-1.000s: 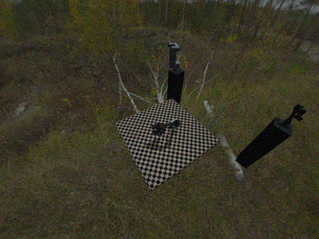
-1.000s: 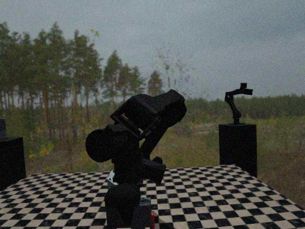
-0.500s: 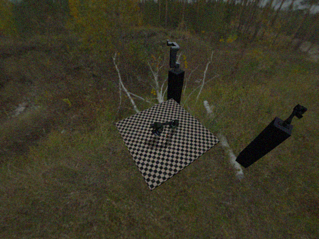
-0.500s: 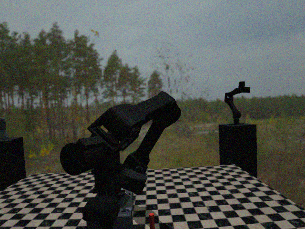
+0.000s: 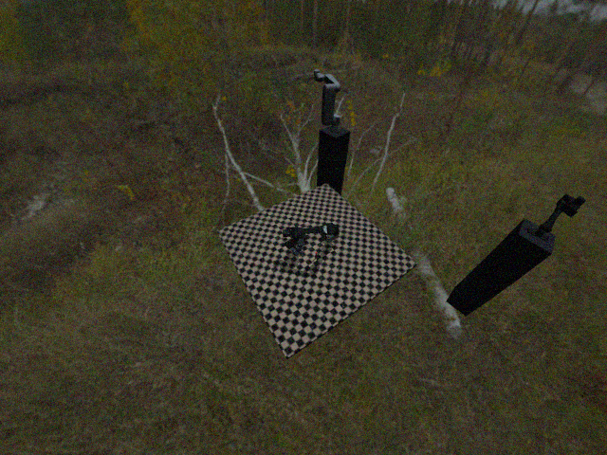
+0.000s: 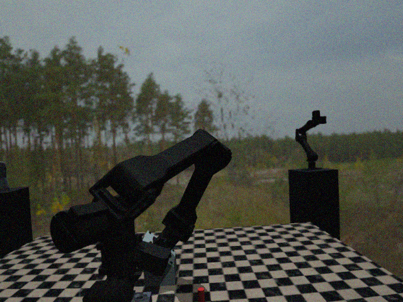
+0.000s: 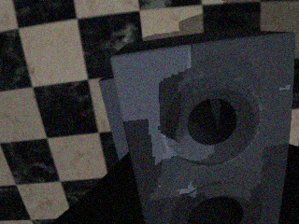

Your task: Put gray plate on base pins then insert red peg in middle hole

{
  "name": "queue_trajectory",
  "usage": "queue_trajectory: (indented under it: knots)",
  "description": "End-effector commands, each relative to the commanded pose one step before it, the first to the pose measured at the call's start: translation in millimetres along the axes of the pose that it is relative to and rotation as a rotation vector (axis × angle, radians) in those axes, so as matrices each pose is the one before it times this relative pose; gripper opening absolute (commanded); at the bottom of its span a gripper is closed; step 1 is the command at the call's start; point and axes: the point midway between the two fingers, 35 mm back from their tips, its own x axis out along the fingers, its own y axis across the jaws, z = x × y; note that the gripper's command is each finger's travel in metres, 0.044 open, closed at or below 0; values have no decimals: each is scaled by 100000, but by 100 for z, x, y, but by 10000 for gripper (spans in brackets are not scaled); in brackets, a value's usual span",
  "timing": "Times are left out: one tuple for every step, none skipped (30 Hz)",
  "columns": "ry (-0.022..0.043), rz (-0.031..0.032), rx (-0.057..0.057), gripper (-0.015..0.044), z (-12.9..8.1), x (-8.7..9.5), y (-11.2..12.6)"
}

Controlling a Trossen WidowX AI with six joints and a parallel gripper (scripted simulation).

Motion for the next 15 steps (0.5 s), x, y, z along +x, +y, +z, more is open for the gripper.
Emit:
queue_trajectory:
  knots:
    - [-172, 848, -590, 0, -1240, 870, 436]
    - [-5, 1, -232, 0, -269, 159, 78]
    - [-6, 1, -232, 0, -267, 159, 81]
    - [-7, 1, -232, 0, -266, 159, 84]
    - [-8, 1, -232, 0, -264, 160, 87]
    - [-9, 1, -232, 0, -262, 160, 90]
    - [-10, 1, -233, 0, -261, 161, 94]
    - [-11, 1, -233, 0, -260, 162, 97]
    - [-12, 1, -233, 0, -257, 162, 100]
    - [-10, 1, -187, 0, -204, 130, 82]
    - [-6, 1, -112, 0, -122, 78, 50]
    - [-2, 0, -37, 0, -40, 26, 17]
    - [0, 0, 0, 0, 0, 0, 0]
    - [0, -1, -1, 0, 16, -36, -25]
    - [0, 0, 0, 0, 4, -11, -7]
